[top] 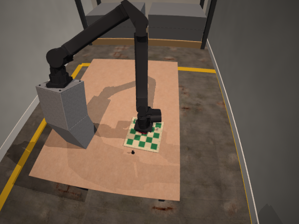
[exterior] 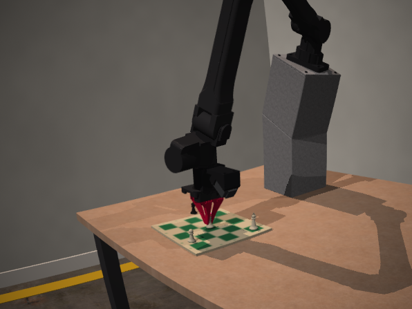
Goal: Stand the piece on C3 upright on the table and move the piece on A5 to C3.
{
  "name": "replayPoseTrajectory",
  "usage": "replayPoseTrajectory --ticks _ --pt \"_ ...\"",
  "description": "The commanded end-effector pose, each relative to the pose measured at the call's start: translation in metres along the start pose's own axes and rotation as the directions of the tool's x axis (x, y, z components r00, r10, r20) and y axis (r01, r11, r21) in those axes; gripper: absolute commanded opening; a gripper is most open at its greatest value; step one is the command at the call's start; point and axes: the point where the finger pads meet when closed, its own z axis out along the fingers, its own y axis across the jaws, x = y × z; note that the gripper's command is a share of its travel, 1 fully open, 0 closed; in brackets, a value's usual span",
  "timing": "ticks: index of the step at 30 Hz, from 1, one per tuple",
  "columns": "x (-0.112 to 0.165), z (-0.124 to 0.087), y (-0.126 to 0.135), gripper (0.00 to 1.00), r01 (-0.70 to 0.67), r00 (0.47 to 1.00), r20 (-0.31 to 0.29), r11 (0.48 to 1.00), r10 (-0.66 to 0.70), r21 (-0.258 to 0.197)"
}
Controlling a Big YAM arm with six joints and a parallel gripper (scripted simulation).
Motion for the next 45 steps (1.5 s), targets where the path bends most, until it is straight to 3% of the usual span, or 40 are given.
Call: replayPoseTrajectory --ticks 1,9,45 --pt "-0.0041 0.0012 -0.0014 0.0 -0.001 1.0 0.002 1.0 0.001 0.001" --pt "-0.0096 -0.0004 -0.0094 0.0 0.012 1.0 0.007 1.0 -0.012 0.019" --pt "-0.007 0.0033 -0.0036 0.0 0.008 1.0 0.004 1.0 -0.008 0.009"
